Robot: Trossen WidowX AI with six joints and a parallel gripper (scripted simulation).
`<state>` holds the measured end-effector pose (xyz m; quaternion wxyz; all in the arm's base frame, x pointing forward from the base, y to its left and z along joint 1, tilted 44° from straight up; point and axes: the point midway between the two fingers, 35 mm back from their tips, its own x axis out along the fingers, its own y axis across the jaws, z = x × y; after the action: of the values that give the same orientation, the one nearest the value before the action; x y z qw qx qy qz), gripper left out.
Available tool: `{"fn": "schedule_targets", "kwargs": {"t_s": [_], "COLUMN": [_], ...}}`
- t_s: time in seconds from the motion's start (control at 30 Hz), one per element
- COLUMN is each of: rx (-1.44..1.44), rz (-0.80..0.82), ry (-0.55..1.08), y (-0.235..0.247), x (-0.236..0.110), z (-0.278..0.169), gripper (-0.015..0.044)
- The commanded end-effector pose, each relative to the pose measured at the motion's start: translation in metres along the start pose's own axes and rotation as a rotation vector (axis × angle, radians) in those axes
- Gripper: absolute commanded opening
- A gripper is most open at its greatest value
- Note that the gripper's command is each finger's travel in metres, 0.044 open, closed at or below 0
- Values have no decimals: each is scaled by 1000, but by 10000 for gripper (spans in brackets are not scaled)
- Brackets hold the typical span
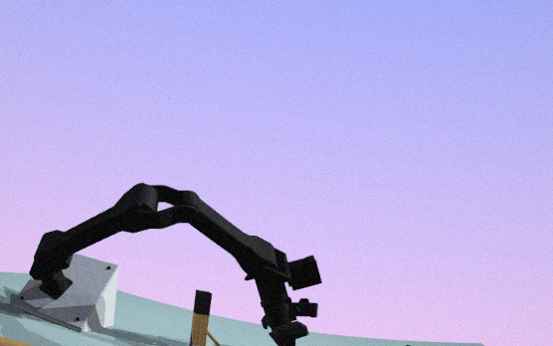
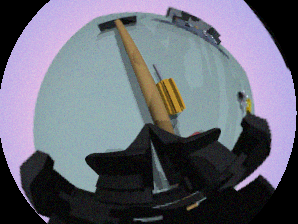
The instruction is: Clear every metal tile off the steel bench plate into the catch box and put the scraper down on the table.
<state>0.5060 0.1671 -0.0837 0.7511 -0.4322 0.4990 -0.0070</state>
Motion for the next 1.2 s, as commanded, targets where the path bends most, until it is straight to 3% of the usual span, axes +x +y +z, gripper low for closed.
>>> {"fn": "schedule_targets", "kwargs": {"t_s": [0.0,1.17], "rx": [9,8], "rz": [-4,-7], "ry": [-4,-4], "y": [-10,-44], "x": [1,5], "z": [3,10], "gripper": [0,0]}}
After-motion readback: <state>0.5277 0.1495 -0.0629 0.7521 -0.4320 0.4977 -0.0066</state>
